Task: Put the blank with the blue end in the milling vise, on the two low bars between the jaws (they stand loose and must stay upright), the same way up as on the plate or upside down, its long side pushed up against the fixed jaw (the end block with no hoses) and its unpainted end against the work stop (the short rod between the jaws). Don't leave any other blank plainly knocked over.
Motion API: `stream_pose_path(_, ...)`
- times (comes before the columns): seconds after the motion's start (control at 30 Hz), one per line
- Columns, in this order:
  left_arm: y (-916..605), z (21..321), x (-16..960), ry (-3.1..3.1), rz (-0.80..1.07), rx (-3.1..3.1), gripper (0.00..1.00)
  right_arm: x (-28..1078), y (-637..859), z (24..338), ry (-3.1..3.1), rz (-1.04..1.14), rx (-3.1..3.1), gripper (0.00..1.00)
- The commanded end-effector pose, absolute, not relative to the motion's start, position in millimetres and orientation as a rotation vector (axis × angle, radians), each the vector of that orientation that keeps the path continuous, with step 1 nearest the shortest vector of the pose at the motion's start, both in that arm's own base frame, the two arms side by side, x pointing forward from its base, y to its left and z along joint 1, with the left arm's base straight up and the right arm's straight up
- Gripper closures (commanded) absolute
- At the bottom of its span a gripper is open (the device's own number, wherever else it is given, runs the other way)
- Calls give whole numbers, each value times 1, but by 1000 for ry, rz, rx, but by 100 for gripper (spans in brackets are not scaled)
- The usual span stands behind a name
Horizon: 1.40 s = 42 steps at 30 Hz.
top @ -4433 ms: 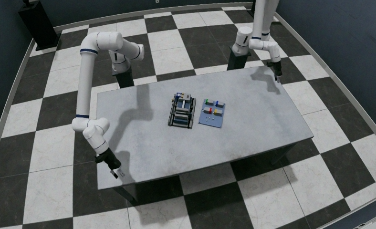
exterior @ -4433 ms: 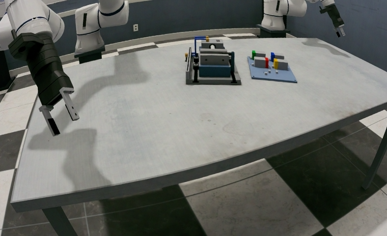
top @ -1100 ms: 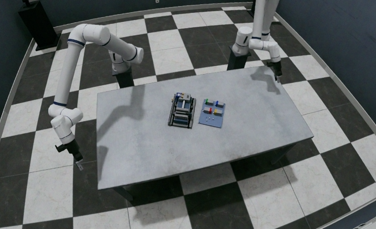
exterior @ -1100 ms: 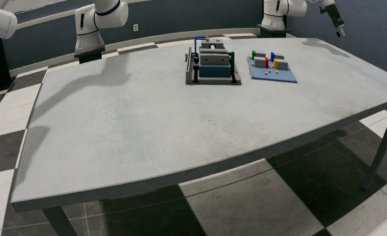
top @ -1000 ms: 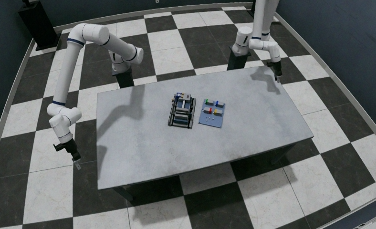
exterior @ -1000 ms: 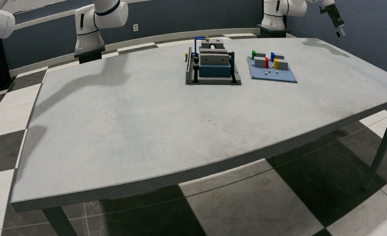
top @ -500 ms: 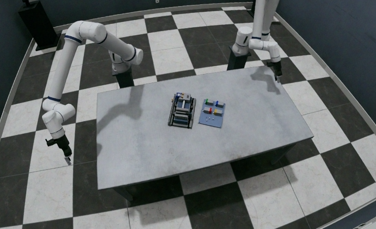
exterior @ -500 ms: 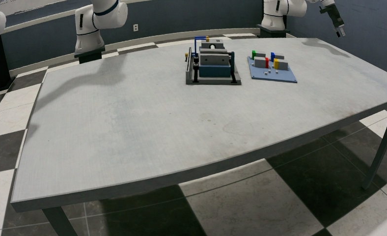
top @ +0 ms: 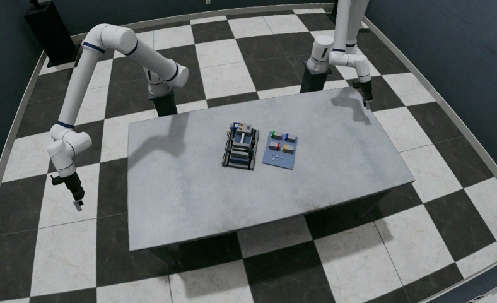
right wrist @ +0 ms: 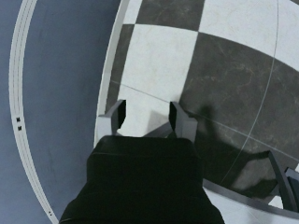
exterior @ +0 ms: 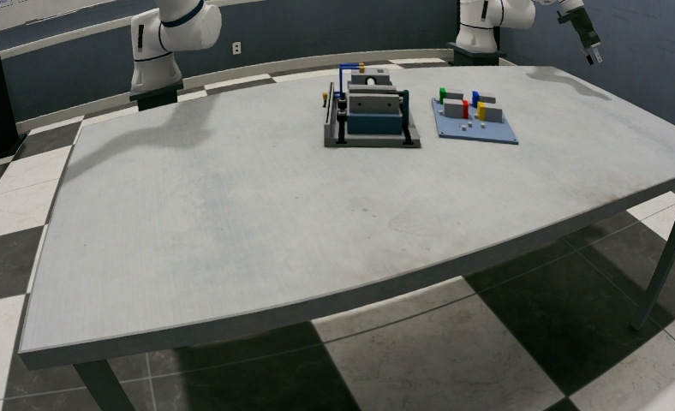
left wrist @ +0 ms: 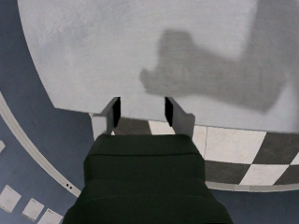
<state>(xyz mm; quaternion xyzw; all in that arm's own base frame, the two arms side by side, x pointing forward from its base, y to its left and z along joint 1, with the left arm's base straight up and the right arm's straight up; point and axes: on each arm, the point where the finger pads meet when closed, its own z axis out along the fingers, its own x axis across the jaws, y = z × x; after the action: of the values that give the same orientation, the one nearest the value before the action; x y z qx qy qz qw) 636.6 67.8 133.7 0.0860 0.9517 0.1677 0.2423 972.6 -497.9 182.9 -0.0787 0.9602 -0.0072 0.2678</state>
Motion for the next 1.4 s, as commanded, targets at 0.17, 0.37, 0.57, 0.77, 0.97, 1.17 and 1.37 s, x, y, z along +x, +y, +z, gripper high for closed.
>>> stream_pose_path(0.17, 68, 134, 637, 2600, 458, 235, 0, 928, -541, 186, 2621, -7, -14, 0)
stream_pose_path(0.37, 68, 134, 637, 2600, 458, 235, 0, 907, -559, 186, 2631, 0, 78, 0)
stream_pose_path(0.57, 68, 134, 637, 2600, 458, 235, 0, 873, -585, 186, 2640, 9, 221, 0)
stream_pose_path(0.77, 68, 134, 637, 2600, 458, 235, 0, 838, -610, 187, 2641, 19, 367, 0)
stream_pose_path(0.97, 68, 134, 637, 2600, 458, 235, 0, 814, -626, 187, 2637, 24, 467, 0)
stream_pose_path(1.17, 68, 134, 637, 2600, 458, 235, 0, 777, -648, 187, 2624, 33, 619, 0)
stream_pose_path(1.37, 68, 134, 637, 2600, 458, 235, 0, 745, -665, 187, 2606, 39, 747, 0)
